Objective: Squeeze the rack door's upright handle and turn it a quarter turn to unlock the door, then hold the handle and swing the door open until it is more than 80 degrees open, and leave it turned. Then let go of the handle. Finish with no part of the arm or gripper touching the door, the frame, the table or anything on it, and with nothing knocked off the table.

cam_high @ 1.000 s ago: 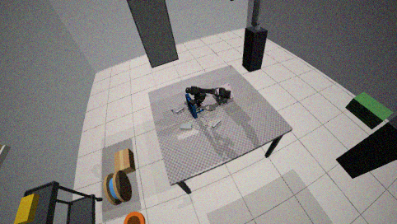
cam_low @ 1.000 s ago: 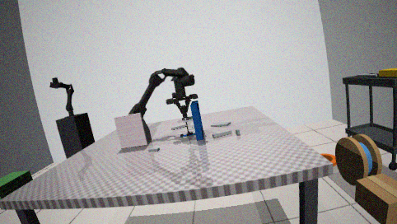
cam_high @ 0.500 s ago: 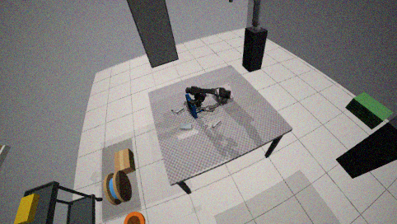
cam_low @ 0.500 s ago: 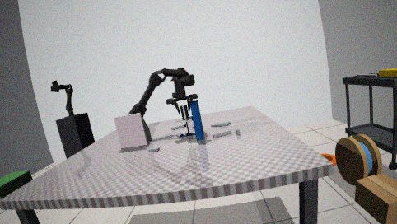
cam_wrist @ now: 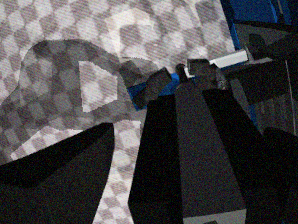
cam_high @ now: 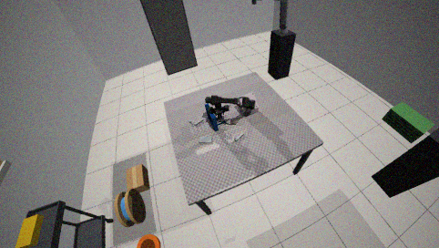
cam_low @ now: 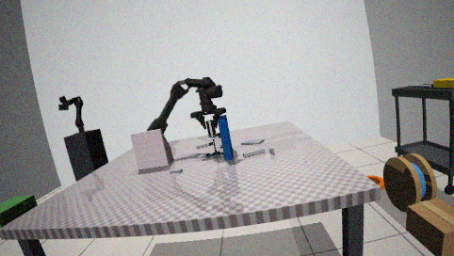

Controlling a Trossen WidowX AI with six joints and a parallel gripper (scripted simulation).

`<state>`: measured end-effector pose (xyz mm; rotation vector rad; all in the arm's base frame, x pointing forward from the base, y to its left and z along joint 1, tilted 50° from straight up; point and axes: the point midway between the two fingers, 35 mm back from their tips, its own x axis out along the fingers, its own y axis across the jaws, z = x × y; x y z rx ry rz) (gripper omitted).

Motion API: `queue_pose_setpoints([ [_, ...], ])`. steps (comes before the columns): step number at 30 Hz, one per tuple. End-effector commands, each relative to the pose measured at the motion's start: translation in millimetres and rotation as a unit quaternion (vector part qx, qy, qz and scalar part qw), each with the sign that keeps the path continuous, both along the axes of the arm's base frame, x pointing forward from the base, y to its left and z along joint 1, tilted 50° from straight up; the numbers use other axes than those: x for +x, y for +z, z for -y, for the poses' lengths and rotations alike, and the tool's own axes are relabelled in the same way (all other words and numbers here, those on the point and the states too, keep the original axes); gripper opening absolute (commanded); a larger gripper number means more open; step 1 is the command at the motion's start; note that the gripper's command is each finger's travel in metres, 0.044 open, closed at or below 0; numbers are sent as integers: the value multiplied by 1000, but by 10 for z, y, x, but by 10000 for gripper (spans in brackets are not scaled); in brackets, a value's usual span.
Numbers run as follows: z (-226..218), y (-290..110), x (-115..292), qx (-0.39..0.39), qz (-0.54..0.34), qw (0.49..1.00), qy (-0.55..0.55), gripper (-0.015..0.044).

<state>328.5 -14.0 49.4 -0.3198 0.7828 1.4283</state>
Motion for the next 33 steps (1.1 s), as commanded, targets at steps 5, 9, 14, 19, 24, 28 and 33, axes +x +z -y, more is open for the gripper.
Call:
queue_pose_setpoints([
  [5, -7, -5, 17, -10, -152, 979, -134, 298],
  [9, -7, -5, 17, -14, -225, 954, -196, 298],
  [14, -7, -5, 17, -20, -312, 910, -271, 298],
  [19, -7, -5, 17, -25, -395, 852, -342, 298],
  [24, -7, -5, 17, -29, -472, 781, -408, 298],
  [28, -7, -5, 17, -32, -529, 715, -456, 298],
  [33, -7, -5, 17, -36, -592, 623, -510, 298],
])
